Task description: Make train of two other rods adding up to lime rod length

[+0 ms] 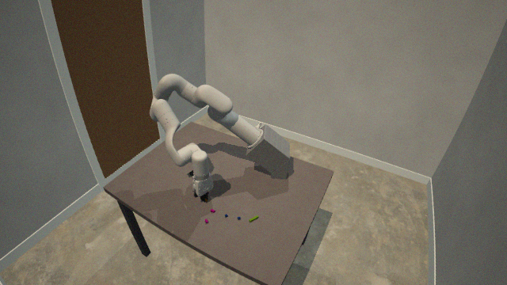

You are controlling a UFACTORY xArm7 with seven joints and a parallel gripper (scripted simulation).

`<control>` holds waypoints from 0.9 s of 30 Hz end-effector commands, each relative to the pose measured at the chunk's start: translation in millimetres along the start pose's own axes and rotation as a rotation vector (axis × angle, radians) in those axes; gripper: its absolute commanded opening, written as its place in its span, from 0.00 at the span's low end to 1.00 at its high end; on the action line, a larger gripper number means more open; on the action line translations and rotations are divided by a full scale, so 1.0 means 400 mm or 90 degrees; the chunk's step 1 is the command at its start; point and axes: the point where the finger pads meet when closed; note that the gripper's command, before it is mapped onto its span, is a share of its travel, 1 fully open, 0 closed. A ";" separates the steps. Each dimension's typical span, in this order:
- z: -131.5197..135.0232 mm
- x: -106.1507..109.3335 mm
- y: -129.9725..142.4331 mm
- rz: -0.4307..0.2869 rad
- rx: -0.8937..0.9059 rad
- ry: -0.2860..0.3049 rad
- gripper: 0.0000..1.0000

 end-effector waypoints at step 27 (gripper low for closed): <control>-0.002 0.012 0.002 -0.001 0.000 -0.002 0.04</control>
Point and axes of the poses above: the point where the finger pads meet when closed, its own x axis back along the fingers, its own z axis across the jaws, y = z × x, and after that the axes turned 11 degrees about x, right-handed
